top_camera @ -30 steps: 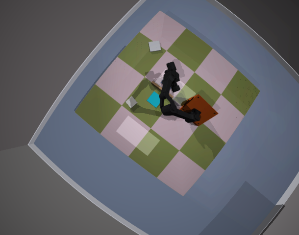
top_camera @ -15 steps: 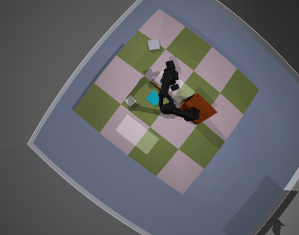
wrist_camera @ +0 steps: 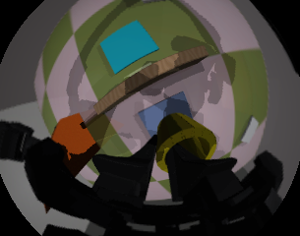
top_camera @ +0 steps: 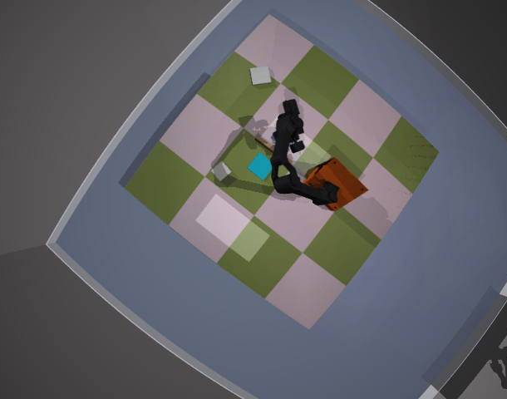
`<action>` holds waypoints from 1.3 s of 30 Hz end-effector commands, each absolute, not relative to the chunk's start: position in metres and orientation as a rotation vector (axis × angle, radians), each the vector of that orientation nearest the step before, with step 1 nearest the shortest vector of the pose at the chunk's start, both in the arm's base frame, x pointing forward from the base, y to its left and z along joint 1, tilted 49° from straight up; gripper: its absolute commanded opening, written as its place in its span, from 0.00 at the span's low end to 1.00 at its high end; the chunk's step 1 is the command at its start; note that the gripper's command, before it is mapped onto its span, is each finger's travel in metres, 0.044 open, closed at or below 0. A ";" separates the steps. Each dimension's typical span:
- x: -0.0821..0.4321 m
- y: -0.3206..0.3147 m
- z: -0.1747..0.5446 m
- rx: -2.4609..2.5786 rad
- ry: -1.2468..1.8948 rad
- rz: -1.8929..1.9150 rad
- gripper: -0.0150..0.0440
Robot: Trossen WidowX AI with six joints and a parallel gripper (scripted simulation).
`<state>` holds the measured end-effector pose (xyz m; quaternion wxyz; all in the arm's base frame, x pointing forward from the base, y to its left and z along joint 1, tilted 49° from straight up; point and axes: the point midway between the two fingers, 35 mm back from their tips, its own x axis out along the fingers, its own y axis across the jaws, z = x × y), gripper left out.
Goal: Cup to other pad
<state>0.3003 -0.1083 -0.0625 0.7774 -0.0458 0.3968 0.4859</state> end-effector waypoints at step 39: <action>0.295 -0.126 -0.021 -0.101 0.857 1.050 0.25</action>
